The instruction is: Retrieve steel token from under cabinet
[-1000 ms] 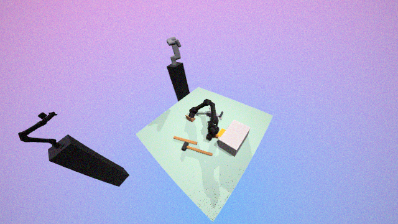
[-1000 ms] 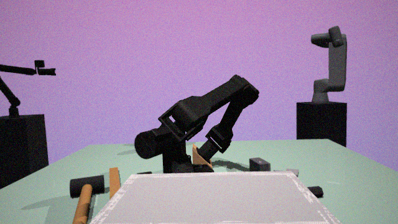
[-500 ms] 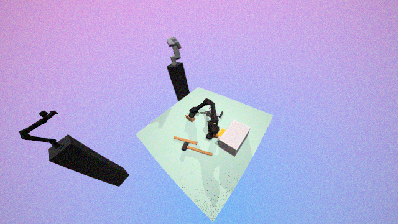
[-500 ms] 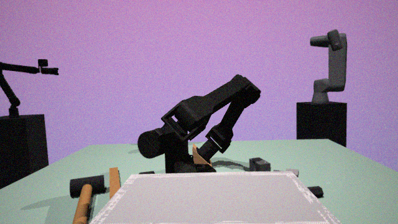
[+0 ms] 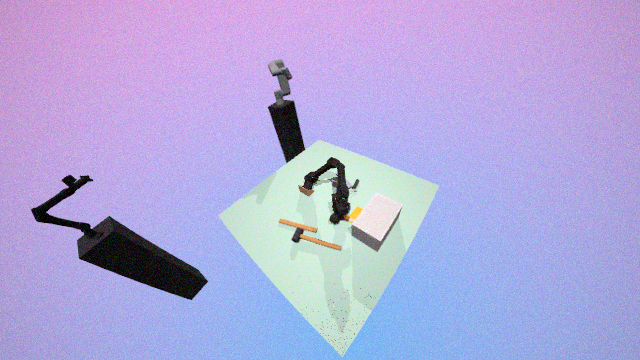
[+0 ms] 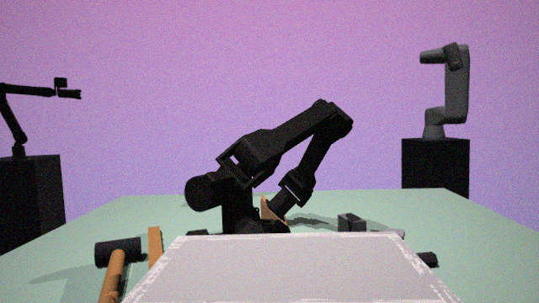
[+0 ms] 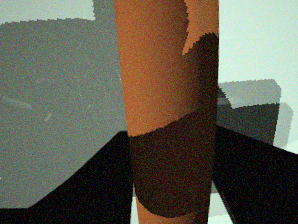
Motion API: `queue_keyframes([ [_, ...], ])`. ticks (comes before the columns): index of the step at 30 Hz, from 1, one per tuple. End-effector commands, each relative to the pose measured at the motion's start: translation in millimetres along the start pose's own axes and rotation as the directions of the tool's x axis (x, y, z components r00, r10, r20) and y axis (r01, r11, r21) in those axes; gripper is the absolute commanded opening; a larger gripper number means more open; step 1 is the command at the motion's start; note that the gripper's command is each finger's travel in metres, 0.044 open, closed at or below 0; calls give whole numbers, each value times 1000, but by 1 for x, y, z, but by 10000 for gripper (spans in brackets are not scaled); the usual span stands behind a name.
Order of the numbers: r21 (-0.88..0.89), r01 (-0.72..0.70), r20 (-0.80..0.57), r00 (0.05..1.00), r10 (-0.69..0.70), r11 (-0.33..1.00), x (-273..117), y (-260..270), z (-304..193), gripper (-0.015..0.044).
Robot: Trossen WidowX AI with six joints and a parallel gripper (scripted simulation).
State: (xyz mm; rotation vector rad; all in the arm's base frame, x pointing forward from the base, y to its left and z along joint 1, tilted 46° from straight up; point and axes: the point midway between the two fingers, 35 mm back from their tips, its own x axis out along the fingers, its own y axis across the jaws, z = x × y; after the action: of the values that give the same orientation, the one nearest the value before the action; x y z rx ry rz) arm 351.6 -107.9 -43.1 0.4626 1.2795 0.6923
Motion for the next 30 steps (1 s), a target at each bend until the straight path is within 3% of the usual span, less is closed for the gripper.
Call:
queue_keyframes([
  [1, -5, -2, -2, 1000, 2, 1000, 1, 1, -5, 0],
  [30, -4, -1, -3, 1000, 1, 1000, 1, -3, -43, 0],
])
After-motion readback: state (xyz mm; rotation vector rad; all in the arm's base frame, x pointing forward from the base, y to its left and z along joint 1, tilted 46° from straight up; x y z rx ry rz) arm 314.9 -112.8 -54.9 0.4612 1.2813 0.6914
